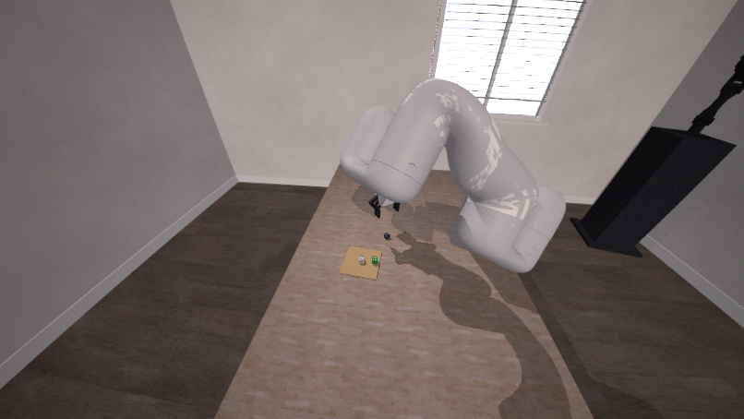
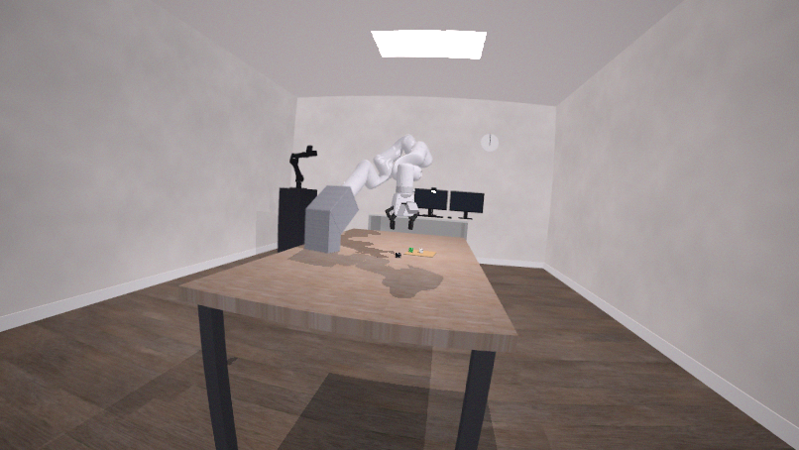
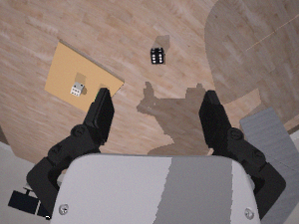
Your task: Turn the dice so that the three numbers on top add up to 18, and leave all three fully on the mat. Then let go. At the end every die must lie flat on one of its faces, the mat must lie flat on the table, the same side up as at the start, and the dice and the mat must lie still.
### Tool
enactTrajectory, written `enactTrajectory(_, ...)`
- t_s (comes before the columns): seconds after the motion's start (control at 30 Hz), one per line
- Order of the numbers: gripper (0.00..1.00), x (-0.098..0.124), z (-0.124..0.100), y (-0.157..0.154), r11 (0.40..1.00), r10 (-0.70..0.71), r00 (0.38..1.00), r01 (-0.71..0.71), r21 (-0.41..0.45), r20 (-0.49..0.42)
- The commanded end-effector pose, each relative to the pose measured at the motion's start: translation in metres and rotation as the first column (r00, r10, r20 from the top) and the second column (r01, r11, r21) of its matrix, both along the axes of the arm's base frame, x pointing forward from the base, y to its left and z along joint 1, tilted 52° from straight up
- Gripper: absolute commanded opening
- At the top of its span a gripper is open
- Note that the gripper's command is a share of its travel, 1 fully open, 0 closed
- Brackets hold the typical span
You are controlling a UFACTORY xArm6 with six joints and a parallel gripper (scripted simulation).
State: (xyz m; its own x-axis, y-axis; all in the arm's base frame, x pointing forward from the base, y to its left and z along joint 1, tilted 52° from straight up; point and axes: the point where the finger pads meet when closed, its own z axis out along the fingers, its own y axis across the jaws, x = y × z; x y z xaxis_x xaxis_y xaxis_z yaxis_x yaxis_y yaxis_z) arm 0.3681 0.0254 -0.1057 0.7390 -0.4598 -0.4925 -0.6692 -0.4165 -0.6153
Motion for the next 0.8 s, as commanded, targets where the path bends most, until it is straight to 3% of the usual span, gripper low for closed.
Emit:
enactTrajectory(0.0, 1.0, 0.0, -0.002, 0.004, 0.994, -0.105, 0.986, 0.107, 0.006, -0.133)
enactTrajectory(0.23, 1.0, 0.0, -0.005, 0.009, 0.974, -0.219, 0.933, 0.228, -0.004, -0.285)
enactTrajectory(0.33, 1.0, 0.0, -0.005, 0.01, 0.973, -0.224, 0.93, 0.233, -0.005, -0.291)
enactTrajectory(0.4, 1.0, -0.001, -0.006, 0.013, 0.952, -0.29, 0.878, 0.305, -0.021, -0.382)
enactTrajectory(0.5, 1.0, -0.001, -0.007, 0.014, 0.944, -0.31, 0.857, 0.328, -0.028, -0.411)
enactTrajectory(0.77, 1.0, -0.003, -0.011, 0.021, 0.88, -0.427, 0.693, 0.466, -0.092, -0.581)
